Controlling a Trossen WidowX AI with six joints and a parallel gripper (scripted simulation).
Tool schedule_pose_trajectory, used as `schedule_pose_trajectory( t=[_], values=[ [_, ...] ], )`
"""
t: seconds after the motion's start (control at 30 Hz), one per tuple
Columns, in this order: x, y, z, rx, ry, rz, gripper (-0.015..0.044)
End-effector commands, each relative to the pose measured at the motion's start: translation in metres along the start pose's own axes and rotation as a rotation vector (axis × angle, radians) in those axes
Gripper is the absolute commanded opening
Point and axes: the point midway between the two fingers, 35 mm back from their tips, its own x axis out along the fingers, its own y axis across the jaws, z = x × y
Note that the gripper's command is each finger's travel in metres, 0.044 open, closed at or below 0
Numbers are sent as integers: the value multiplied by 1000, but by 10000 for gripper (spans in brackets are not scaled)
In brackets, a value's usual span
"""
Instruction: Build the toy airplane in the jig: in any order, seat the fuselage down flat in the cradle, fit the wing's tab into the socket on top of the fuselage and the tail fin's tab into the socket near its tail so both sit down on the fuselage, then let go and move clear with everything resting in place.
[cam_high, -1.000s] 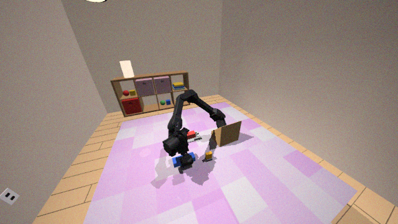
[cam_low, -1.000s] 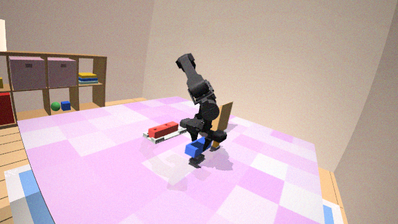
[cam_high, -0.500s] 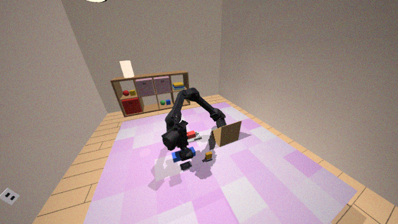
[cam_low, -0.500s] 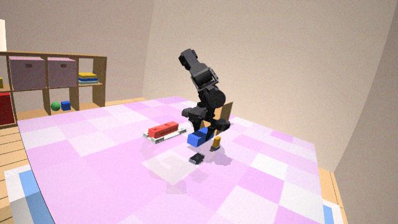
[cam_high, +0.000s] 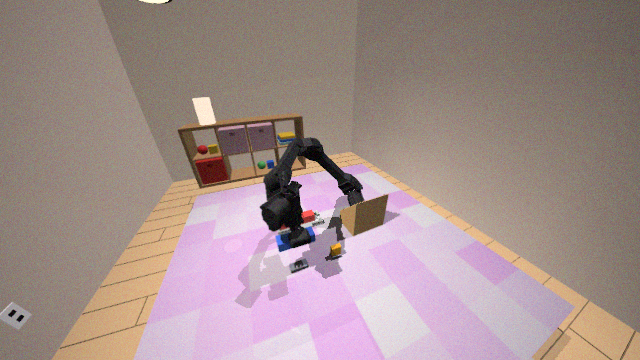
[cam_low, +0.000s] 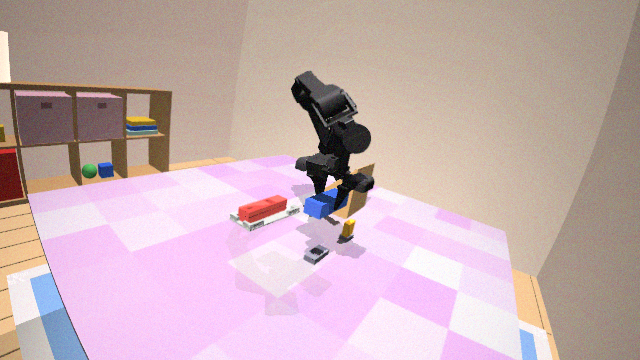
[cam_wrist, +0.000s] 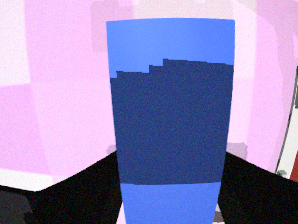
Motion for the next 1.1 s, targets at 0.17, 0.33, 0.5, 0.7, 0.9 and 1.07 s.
schedule_pose_trajectory(
  t=[0.17,0.33,0.5,0.7,0.9,1.07],
  values=[
    [-3,-22,3,115,3,10,0],
    [-2,-39,4,201,4,14,0],
    [0,-55,5,287,5,18,0],
    [2,-75,4,391,7,22,0],
    [5,-95,2,497,8,24,0],
    [7,-111,-1,586,9,25,0]
  ],
)
